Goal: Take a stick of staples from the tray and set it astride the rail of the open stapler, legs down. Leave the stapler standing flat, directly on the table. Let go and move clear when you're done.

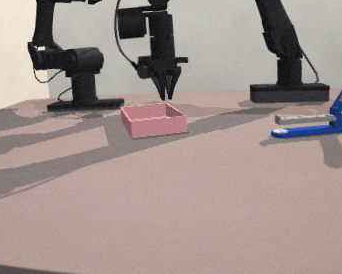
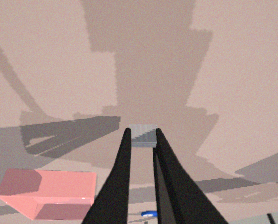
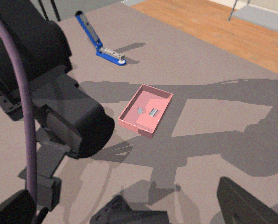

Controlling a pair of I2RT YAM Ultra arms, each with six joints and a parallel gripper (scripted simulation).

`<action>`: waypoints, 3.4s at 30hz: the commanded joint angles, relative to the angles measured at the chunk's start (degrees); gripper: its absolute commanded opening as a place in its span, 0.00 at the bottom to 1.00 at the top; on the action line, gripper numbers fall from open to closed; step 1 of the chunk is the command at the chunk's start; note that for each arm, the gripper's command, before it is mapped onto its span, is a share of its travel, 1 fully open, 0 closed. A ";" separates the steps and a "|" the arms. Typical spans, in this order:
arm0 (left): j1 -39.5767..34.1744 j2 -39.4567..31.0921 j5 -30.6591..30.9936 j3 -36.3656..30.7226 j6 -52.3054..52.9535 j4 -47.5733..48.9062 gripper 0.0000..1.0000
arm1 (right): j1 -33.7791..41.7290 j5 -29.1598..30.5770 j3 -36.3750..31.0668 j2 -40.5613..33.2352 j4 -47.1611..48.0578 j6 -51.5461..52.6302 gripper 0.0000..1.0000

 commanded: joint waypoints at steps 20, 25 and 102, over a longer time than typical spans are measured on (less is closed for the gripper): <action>14.05 -1.99 25.93 -7.86 14.26 10.88 0.09 | -0.35 0.07 0.97 0.03 -0.37 0.05 1.00; 16.68 -1.29 29.44 -8.86 16.24 11.68 0.09 | -0.35 0.07 0.97 0.03 -0.37 0.05 1.00; 33.21 9.96 53.00 -0.81 42.26 -3.31 0.31 | -0.35 0.07 0.97 0.03 -0.37 0.05 1.00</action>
